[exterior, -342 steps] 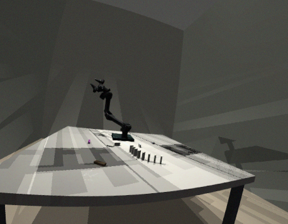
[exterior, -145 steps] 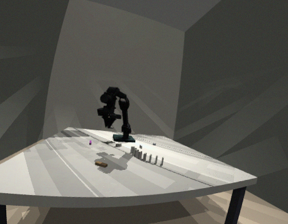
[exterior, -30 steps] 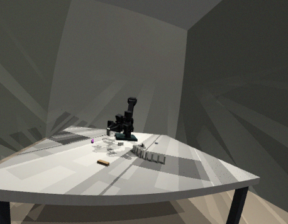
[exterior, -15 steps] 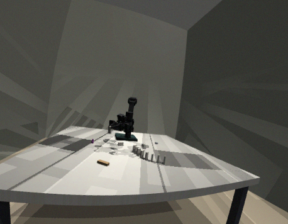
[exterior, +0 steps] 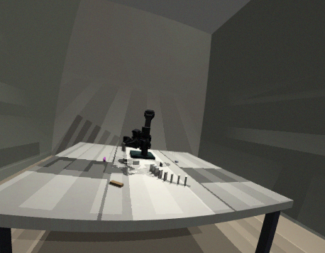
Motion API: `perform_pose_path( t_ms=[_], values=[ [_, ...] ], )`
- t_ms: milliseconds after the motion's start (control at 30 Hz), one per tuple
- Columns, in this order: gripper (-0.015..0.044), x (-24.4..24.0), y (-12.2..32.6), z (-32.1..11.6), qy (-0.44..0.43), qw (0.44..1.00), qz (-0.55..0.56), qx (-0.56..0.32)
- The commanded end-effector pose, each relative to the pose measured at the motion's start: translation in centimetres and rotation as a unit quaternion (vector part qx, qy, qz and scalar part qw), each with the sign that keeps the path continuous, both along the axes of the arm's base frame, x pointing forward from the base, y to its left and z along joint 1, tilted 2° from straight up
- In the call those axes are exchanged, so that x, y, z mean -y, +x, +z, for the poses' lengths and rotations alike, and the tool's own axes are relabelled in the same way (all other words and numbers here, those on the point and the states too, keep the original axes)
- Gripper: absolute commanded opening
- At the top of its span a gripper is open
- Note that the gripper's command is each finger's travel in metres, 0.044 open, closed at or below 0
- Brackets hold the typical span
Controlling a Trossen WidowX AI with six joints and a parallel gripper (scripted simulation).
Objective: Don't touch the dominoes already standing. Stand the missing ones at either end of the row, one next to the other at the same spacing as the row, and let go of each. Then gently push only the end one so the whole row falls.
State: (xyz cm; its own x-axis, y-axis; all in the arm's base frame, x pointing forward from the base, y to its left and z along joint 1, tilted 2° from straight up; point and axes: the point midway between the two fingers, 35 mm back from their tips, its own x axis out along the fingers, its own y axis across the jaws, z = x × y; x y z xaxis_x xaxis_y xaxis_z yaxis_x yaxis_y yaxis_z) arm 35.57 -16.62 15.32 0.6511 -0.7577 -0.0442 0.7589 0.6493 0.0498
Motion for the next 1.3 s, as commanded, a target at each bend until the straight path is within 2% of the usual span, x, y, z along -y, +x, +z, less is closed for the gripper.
perform_pose_path(
  t_ms=[0, 1033, 1267],
  values=[
    [0.0107, 0.2, 0.3, -1.4, 0.004, 1.000, -0.004, -0.004],
    [0.0107, 0.5, 0.7, -10.5, 0.031, 0.999, -0.012, 0.002],
    [0.0107, 0.5, 0.7, -10.7, 0.031, 0.999, -0.012, 0.002]
  ],
)
